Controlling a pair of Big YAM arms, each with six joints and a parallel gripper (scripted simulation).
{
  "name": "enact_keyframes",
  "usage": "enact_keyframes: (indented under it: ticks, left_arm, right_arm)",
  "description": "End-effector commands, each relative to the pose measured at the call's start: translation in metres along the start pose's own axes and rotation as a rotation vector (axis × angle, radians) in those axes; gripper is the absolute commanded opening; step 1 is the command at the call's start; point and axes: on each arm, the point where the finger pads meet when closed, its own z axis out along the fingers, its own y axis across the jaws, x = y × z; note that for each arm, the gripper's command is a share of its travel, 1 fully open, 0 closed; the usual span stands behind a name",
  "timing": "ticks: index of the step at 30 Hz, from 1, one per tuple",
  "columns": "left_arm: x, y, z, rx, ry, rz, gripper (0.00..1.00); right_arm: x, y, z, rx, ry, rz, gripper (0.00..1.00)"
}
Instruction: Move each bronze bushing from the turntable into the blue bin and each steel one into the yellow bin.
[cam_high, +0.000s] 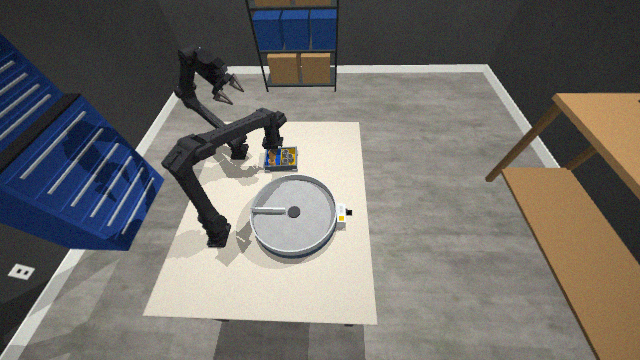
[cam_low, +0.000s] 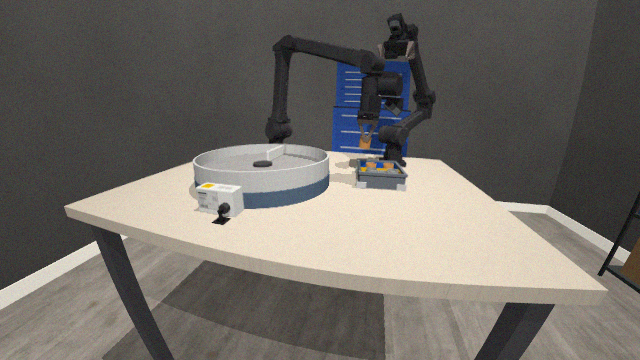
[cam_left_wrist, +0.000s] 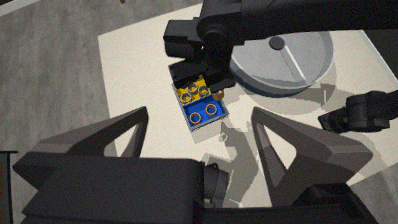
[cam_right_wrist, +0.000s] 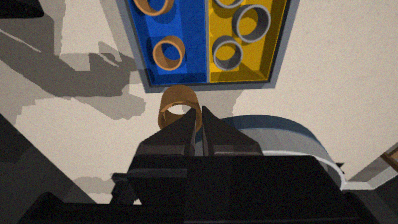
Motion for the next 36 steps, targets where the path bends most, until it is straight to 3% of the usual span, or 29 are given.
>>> enact_keyframes:
  ticks: [1, 9, 25, 28, 36]
  left_arm:
    - [-0.007, 0.006, -0.021, -0.018, -0.046, -0.04, 1.0]
    - [-0.006, 0.006, -0.023, -0.02, -0.04, -0.047, 1.0]
    - [-0.008, 0.007, -0.023, -0.023, -0.05, -0.051, 1.0]
    - [-0.008, 0.007, -0.023, -0.023, -0.05, -0.052, 1.0]
    - [-0.008, 0.007, -0.023, -0.023, -0.05, -0.052, 1.0]
  right_arm:
    - [-0.034, -0.01, -0.031, 0.048, -0.062, 0.057, 0.0]
    - [-0.075, 0.007, -0.016, 0.049, -0.063, 0.005, 0.0]
    - [-0.074, -0.006, -0.027, 0.041, -0.054, 0.027, 0.0]
    - [-0.076, 0.005, -0.037, 0.077, -0.111, 0.027, 0.0]
    - [-0.073, 0.01, -0.006, 0.199, -0.176, 0.025, 0.0]
